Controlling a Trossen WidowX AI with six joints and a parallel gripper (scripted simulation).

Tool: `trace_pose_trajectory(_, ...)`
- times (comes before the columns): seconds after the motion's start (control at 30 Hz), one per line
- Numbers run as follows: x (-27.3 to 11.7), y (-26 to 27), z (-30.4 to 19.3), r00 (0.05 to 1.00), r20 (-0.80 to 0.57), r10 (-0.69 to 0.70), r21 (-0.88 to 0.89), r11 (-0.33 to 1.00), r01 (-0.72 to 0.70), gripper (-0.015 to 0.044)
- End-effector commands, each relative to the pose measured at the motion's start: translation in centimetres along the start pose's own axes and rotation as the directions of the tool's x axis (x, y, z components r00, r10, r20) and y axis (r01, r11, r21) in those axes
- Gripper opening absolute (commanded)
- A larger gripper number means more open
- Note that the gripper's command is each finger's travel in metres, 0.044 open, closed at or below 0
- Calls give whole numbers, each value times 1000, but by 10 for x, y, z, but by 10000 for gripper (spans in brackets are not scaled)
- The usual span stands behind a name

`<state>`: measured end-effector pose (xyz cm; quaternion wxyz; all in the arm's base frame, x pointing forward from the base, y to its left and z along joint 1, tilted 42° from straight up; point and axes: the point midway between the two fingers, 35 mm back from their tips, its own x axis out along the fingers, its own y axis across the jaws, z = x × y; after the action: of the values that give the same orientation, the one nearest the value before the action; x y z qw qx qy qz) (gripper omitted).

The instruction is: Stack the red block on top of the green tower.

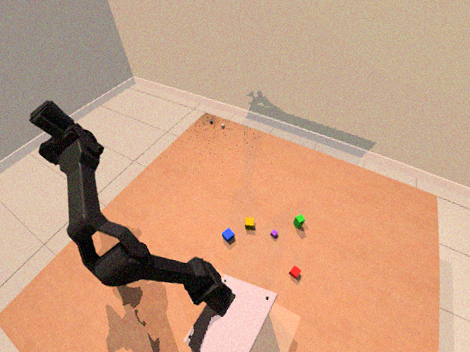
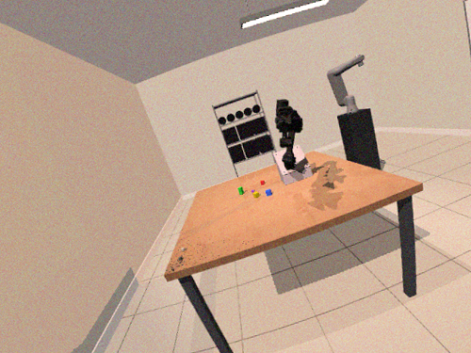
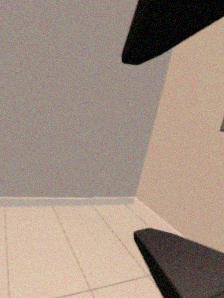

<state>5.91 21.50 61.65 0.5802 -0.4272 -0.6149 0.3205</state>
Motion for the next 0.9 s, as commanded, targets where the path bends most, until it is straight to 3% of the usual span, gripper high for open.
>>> trace_pose_trajectory(0.0, 16, 57, -48, 983, -113, 148, 97, 986, -137, 440)
trace_pose_trajectory(0.2, 15, 128, -114, 912, -245, 329, 247, 931, -269, 440)
trace_pose_trajectory(0.4, -11, 197, -181, 794, -355, 494, 431, 840, -330, 440)
trace_pose_trajectory(0.67, -80, 277, -257, 592, -441, 675, 678, 683, -273, 440)
trace_pose_trajectory(0.87, -138, 319, -296, 479, -473, 739, 759, 618, -204, 440)
